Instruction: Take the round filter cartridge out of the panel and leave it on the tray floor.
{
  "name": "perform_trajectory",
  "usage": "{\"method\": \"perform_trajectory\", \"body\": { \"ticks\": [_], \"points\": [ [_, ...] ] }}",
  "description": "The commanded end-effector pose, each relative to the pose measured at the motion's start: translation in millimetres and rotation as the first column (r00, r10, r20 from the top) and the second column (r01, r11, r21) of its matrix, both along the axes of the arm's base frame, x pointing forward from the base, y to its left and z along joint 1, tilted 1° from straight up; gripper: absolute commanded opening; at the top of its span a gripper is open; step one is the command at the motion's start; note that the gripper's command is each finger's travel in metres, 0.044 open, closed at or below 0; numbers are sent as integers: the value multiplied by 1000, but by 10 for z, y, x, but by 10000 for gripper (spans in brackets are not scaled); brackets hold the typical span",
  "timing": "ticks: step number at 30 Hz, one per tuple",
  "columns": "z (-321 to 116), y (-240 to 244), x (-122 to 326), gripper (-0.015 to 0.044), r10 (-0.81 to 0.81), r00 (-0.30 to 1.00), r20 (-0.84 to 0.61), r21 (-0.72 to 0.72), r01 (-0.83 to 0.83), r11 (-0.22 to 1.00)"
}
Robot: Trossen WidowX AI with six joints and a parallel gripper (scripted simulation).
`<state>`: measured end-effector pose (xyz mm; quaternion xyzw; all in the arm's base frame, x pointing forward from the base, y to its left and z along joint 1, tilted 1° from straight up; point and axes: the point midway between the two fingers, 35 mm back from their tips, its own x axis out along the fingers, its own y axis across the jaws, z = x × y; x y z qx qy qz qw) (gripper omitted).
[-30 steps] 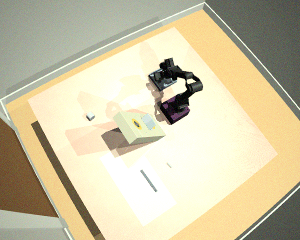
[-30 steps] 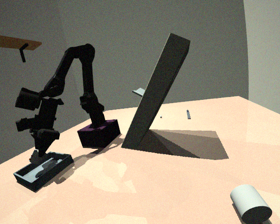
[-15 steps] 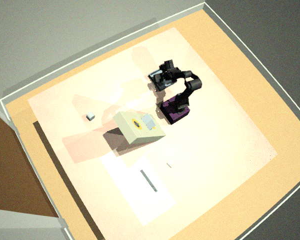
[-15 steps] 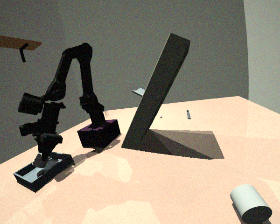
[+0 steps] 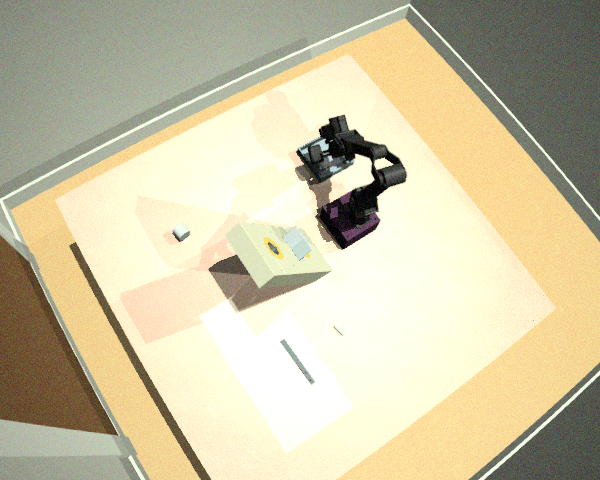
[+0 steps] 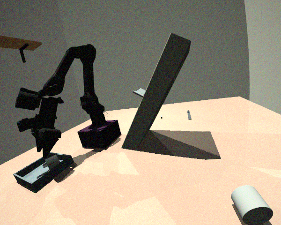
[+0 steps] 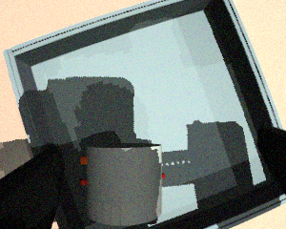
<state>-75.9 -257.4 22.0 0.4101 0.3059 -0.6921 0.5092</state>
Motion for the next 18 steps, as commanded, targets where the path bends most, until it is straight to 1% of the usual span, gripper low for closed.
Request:
{"method": "perform_trajectory", "body": {
  "ticks": [1,4,5,18],
  "points": [
    [481,-35,-6,440,0,1000,-10,-37,0,999],
    [505,-30,-4,440,0,1000,-10,-37,0,999],
    [410,-86,-22,440,0,1000,-15,-51,-1,999],
    [410,-86,-22,440,0,1000,-15,-51,-1,999]
  ]
}}
